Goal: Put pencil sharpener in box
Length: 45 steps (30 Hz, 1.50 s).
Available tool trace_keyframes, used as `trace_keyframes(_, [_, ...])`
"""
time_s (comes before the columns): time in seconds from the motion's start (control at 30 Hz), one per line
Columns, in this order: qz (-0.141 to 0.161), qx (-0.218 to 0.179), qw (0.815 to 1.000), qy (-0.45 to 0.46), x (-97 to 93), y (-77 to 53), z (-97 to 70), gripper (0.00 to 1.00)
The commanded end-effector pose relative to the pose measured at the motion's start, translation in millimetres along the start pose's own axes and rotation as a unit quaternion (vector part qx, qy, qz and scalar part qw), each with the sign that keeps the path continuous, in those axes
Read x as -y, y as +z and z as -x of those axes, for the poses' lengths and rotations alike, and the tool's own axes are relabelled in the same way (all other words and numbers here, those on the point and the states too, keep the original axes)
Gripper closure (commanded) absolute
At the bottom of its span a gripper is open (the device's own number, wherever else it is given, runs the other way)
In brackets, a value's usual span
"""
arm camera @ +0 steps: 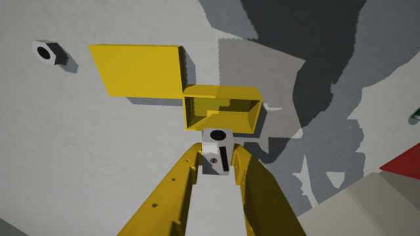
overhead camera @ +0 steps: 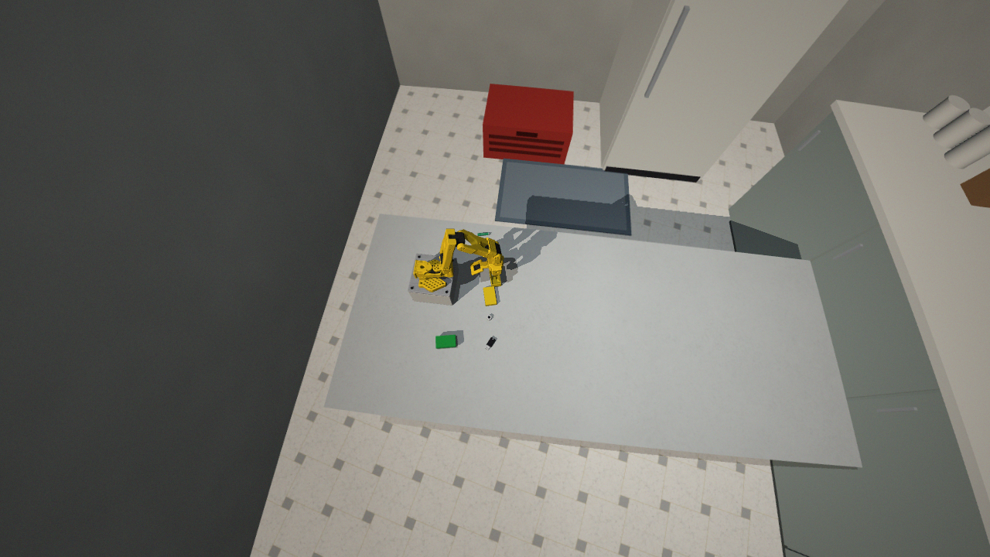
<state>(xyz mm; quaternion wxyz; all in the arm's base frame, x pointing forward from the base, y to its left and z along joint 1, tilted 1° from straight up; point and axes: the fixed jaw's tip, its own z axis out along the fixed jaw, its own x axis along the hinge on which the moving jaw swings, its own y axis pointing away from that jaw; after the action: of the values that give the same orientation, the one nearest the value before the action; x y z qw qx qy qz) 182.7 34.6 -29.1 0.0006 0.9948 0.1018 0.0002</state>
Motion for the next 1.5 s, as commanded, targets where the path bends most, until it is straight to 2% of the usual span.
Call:
trace_keyframes(0.0, [-0.001,-0.005,1.0,0.0,-1.6,-3.7,-1.2,0.94])
trace_keyframes(1.47, [-0.001,-0.005,1.0,0.0,-1.7,-7.0,-4.0,0.94])
